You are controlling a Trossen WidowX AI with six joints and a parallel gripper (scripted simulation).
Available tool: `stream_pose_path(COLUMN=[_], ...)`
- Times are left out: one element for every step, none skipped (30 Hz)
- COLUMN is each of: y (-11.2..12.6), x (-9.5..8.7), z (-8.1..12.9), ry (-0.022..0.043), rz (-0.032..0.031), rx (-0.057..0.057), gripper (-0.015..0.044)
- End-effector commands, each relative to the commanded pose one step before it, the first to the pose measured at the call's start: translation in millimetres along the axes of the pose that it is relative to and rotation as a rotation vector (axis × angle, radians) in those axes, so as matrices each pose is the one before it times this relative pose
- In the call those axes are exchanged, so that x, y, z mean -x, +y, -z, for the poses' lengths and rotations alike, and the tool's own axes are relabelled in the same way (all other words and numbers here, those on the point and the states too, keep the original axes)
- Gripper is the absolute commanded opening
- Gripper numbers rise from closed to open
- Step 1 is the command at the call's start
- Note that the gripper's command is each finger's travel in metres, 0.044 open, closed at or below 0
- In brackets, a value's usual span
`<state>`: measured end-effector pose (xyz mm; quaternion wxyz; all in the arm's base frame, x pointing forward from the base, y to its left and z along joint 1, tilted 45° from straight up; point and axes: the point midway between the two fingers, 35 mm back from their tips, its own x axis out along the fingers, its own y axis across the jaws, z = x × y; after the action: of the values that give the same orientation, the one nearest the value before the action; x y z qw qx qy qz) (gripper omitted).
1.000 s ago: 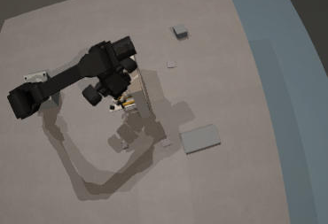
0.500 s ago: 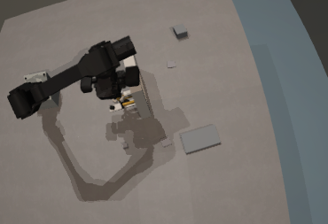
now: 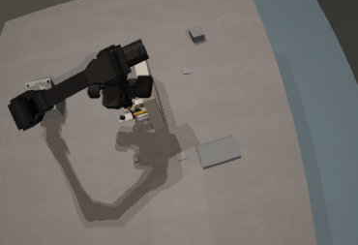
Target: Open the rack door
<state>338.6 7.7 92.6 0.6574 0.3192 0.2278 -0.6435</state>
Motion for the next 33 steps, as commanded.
stream_pose_path(y=[0.36, 0.00, 0.00, 0.00, 0.00, 0.00, 0.00, 0.00, 0.00, 0.00, 0.00, 0.00, 0.00, 0.00, 0.00, 0.00, 0.00, 0.00, 0.00, 0.00, 0.00, 0.00, 0.00, 0.00, 0.00, 0.00, 0.00, 0.00, 0.00, 0.00, 0.00, 0.00, 0.00], x=[-0.34, 0.00, 0.00, 0.00, 0.00, 0.00, 0.00, 0.00, 0.00, 0.00, 0.00, 0.00, 0.00, 0.00, 0.00, 0.00, 0.00, 0.00, 0.00, 0.00, 0.00, 0.00, 0.00, 0.00, 0.00, 0.00, 0.00, 0.00, 0.00, 0.00, 0.00, 0.00, 0.00], z=[0.10, 0.00, 0.00, 0.00, 0.00, 0.00, 0.00, 0.00, 0.00, 0.00, 0.00, 0.00, 0.00, 0.00, 0.00, 0.00, 0.00, 0.00, 0.00, 0.00, 0.00, 0.00, 0.00, 0.00, 0.00, 0.00, 0.00, 0.00, 0.00, 0.00, 0.00, 0.00, 0.00], ry=[0.00069, 0.00000, 0.00000, 0.00000, 0.00000, 0.00000, 0.00000, 0.00000, 0.00000, 0.00000, 0.00000, 0.00000, 0.00000, 0.00000, 0.00000, 0.00000, 0.00000, 0.00000, 0.00000, 0.00000, 0.00000, 0.00000, 0.00000, 0.00000, 0.00000, 0.00000, 0.00000, 0.00000, 0.00000, 0.00000, 0.00000, 0.00000, 0.00000], rz=[-0.00139, 0.00000, 0.00000, 0.00000, 0.00000, 0.00000, 0.00000, 0.00000, 0.00000, -0.00001, -0.00001, -0.00001, -0.00001, -0.00001, -0.00001, -0.00001, -0.00001, -0.00001, -0.00001, -0.00001, -0.00001, -0.00001, -0.00001, -0.00001, -0.00001, -0.00001, 0.00000, 0.00000, 0.00000, 0.00000, 0.00000, 0.00000, 0.00000], rx=[-0.0228, 0.0000, 0.0000, 0.0000, 0.0000, 0.0000, 0.0082, 0.0245, 0.0409, 0.0495, 0.0495, 0.0495, 0.0495, 0.0495, 0.0495, 0.0495, 0.0495, 0.0495, 0.0495, 0.0495, 0.0495, 0.0495, 0.0495, 0.0495, 0.0495, 0.0495, 0.0495, 0.0495, 0.0495, 0.0495, 0.0495, 0.0495, 0.0495], gripper=[0.0176, 0.0203, 0.0229, 0.0255, 0.0281, 0.0291, 0.0291, 0.0291, 0.0291, 0.0291, 0.0291, 0.0291, 0.0291, 0.0291, 0.0291, 0.0291, 0.0291, 0.0291, 0.0291, 0.0291, 0.0291, 0.0291, 0.0291, 0.0291, 0.0291, 0.0291, 0.0291, 0.0291, 0.0291, 0.0291, 0.0291, 0.0291, 0.0291])
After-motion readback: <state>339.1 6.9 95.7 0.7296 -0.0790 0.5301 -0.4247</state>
